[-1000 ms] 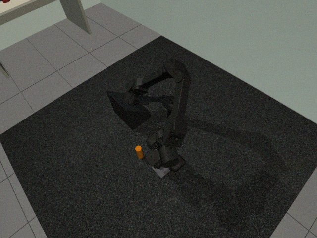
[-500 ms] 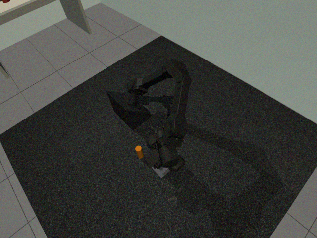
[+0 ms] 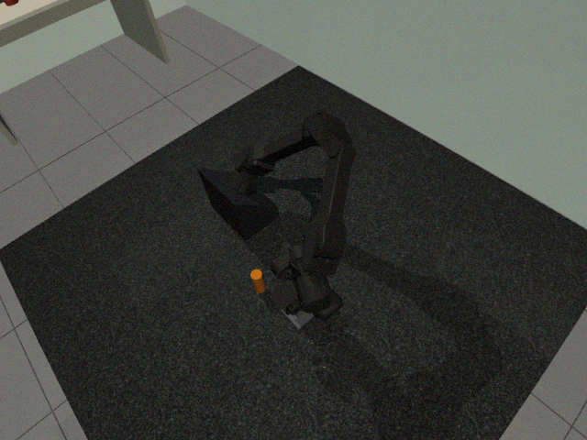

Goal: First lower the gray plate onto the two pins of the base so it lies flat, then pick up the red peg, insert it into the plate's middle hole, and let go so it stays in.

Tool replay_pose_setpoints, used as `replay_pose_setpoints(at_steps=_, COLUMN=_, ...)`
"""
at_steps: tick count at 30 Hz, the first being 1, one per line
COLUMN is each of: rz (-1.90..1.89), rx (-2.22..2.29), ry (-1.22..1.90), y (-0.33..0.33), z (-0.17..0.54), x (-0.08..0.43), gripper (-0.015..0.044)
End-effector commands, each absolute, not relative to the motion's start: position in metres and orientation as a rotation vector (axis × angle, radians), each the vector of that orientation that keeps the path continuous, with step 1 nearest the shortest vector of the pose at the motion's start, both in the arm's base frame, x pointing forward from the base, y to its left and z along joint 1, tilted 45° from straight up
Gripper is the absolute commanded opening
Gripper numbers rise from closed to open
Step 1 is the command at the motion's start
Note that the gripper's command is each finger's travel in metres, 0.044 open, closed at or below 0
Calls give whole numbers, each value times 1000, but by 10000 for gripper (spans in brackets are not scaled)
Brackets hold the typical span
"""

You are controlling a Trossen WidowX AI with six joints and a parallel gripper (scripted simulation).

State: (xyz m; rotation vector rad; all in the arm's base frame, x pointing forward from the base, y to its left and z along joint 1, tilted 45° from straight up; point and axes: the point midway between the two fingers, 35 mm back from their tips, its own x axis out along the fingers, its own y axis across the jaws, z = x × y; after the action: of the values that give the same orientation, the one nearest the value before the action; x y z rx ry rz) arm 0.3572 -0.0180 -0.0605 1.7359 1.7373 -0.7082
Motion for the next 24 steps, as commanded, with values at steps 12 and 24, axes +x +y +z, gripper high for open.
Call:
replay_pose_setpoints(at_steps=12, rz=-715, rx=1745, ry=1741, y=-5, z=-74, x=355, gripper=0)
replay_pose_setpoints(at_steps=24, rz=-708, rx=1739, ry=1737, y=-2, z=-77, x=357, gripper=0)
